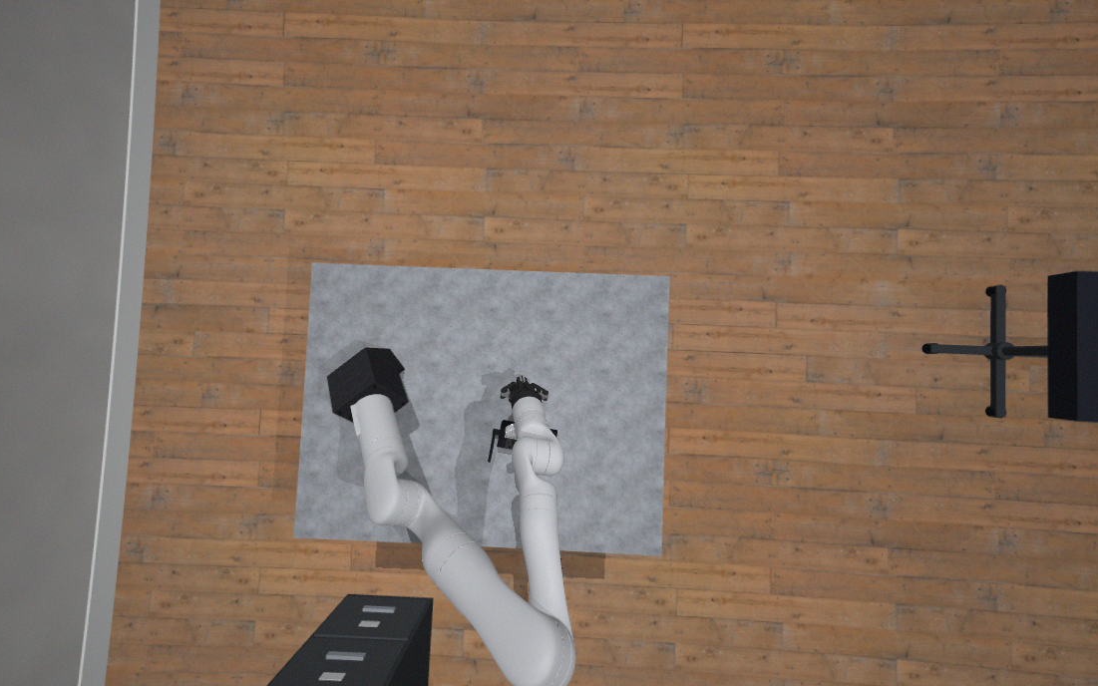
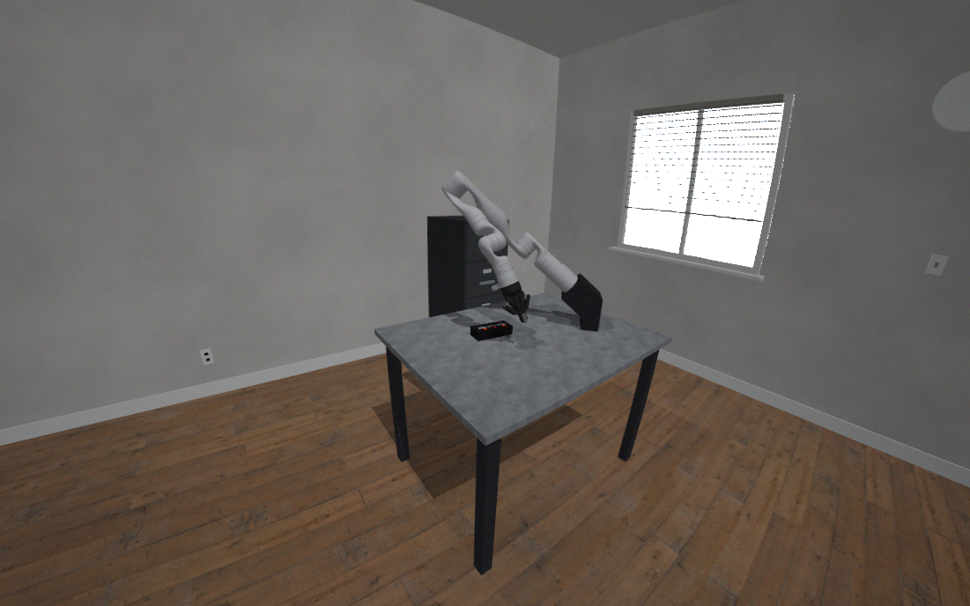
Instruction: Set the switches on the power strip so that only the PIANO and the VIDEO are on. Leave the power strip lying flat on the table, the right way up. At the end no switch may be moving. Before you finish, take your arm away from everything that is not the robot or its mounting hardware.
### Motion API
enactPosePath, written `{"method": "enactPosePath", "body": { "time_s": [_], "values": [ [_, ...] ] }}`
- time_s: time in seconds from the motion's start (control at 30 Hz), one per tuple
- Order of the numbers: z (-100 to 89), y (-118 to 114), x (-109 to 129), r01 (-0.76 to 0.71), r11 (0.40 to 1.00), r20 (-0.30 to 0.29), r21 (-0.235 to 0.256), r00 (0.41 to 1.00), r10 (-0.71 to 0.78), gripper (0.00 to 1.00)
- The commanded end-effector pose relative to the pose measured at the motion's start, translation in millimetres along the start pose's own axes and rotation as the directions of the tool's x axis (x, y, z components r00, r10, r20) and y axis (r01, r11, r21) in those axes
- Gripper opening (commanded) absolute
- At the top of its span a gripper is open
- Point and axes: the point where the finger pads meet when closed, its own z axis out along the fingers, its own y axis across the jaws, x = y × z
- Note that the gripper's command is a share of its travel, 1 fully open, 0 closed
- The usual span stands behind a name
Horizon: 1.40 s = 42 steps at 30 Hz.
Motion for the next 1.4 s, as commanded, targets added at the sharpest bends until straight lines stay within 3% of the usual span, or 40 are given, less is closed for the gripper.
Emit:
{"method": "enactPosePath", "body": {
  "time_s": [0.0,1.37],
  "values": [
    [-1.3,0.2,-2.2,0.004,1.0,0.004,0.002,1.0,-0.004,0.0],
    [-14.5,-9.6,26.1,0.011,0.997,-0.066,0.083,0.998,-0.005,0.0]
  ]
}}
